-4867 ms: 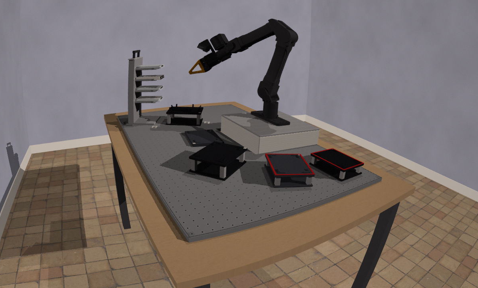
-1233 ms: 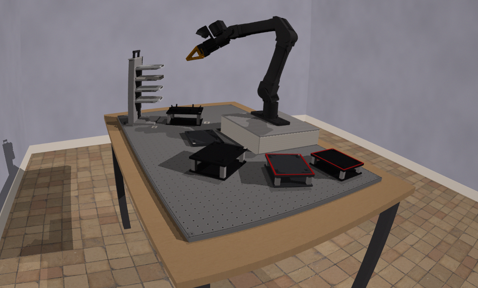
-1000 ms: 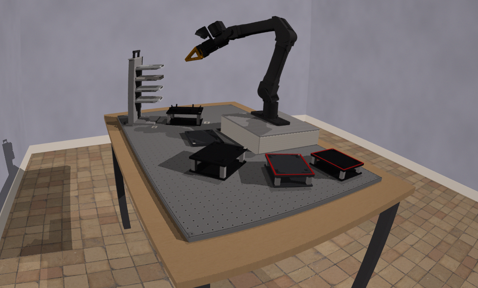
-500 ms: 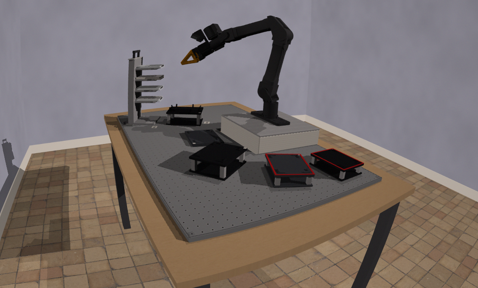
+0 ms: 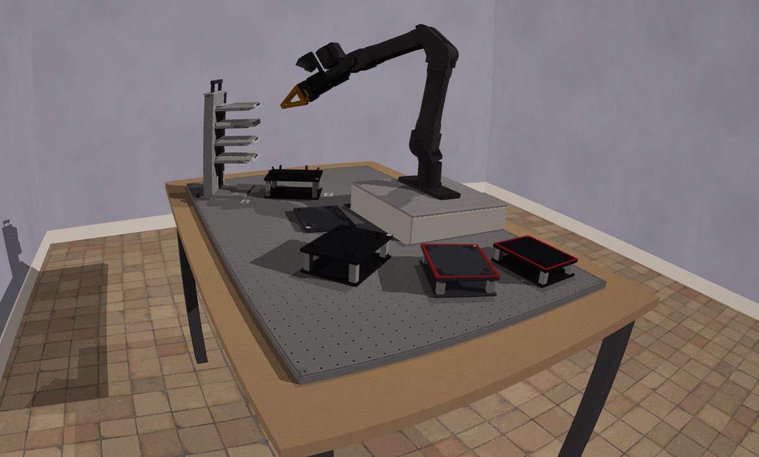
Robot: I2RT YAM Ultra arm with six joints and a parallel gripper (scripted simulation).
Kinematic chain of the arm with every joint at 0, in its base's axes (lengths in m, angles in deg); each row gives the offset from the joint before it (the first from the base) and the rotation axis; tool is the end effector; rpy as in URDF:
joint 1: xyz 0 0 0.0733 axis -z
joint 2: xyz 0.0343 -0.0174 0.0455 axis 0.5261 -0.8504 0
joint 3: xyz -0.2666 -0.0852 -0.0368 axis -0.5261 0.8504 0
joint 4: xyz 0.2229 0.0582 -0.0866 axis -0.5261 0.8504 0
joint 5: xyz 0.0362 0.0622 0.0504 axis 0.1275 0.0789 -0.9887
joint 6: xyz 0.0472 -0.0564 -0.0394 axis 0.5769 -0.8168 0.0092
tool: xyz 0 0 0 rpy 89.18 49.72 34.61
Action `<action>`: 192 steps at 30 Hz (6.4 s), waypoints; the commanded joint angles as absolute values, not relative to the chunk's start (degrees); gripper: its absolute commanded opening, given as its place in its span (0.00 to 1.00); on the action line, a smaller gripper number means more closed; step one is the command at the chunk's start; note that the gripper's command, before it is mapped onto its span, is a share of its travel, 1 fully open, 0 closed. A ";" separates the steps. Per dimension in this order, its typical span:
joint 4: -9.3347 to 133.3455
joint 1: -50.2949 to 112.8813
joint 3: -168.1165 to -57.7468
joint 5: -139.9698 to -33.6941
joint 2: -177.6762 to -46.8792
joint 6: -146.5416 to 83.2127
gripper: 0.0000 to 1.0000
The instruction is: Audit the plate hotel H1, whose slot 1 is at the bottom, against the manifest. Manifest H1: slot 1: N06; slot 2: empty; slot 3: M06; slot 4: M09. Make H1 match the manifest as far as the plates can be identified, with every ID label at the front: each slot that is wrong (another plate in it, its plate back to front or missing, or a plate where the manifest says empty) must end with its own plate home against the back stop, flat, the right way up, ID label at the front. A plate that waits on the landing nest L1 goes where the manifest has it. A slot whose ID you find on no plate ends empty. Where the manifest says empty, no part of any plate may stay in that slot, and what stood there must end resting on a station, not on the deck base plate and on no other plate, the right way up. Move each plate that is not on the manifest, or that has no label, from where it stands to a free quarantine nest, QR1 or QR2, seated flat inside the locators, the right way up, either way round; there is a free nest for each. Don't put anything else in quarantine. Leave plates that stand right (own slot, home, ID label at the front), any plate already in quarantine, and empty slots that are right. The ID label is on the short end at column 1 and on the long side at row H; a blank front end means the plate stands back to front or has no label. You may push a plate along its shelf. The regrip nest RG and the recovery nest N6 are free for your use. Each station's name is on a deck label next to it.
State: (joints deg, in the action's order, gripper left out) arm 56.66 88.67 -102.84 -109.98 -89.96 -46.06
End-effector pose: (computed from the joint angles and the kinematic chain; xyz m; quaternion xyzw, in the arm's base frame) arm 0.2048 -0.2593 0.2758 0.2278 0.8439 -0.1159 0.4718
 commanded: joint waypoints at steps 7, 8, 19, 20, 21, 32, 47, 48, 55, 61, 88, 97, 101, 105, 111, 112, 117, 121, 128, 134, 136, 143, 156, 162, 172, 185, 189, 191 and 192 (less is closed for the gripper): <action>52.27 87.38 -103.96 -109.03 -92.12 -44.97 1.00; 51.97 87.27 -104.13 -108.94 -92.41 -44.90 1.00; 49.31 86.45 -104.66 -108.21 -94.91 -44.33 1.00; 49.02 86.21 -104.69 -108.05 -95.38 -44.26 1.00; 48.71 86.11 -104.73 -107.96 -95.70 -44.20 1.00; 48.51 86.64 -104.75 -108.25 -93.83 -44.26 1.00; 48.50 86.64 -104.75 -108.24 -93.84 -44.26 1.00; 48.50 86.64 -104.75 -108.24 -93.84 -44.26 1.00; 48.50 86.64 -104.75 -108.24 -93.84 -44.26 1.00; 48.50 86.64 -104.75 -108.24 -93.84 -44.26 1.00; 48.50 86.64 -104.75 -108.24 -93.84 -44.26 1.00; 48.50 86.64 -104.75 -108.24 -93.84 -44.26 1.00; 48.50 86.64 -104.75 -108.24 -93.84 -44.26 1.00; 48.50 86.64 -104.75 -108.24 -93.84 -44.26 1.00; 48.50 86.64 -104.75 -108.24 -93.84 -44.26 1.00; 48.50 86.64 -104.75 -108.24 -93.84 -44.26 1.00; 48.50 86.64 -104.75 -108.24 -93.84 -44.26 1.00; 48.50 86.64 -104.75 -108.24 -93.84 -44.26 1.00; 48.50 86.64 -104.75 -108.24 -93.84 -44.26 1.00; 50.07 87.90 -100.75 -109.15 -92.23 -45.29 1.00; 50.07 87.90 -100.75 -109.15 -92.23 -45.29 1.00; 50.74 88.89 -98.73 -109.98 -89.92 -45.87 1.00; 48.76 89.16 -96.44 -110.67 -89.22 -46.30 1.00; 46.36 89.11 -94.69 -110.66 -89.95 -46.29 1.00; 43.05 89.06 -93.34 -110.65 -90.94 -46.27 1.00; 38.45 87.87 -93.09 -109.45 -94.75 -45.23 1.00; 38.00 87.60 -93.44 -109.22 -95.47 -45.07 1.00; 37.59 87.33 -93.80 -109.00 -96.17 -44.90 1.00; 37.38 87.19 -94.00 -108.89 -96.56 -44.82 1.00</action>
State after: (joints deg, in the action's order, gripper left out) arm 39.68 87.95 -91.47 -109.28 -95.93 -45.49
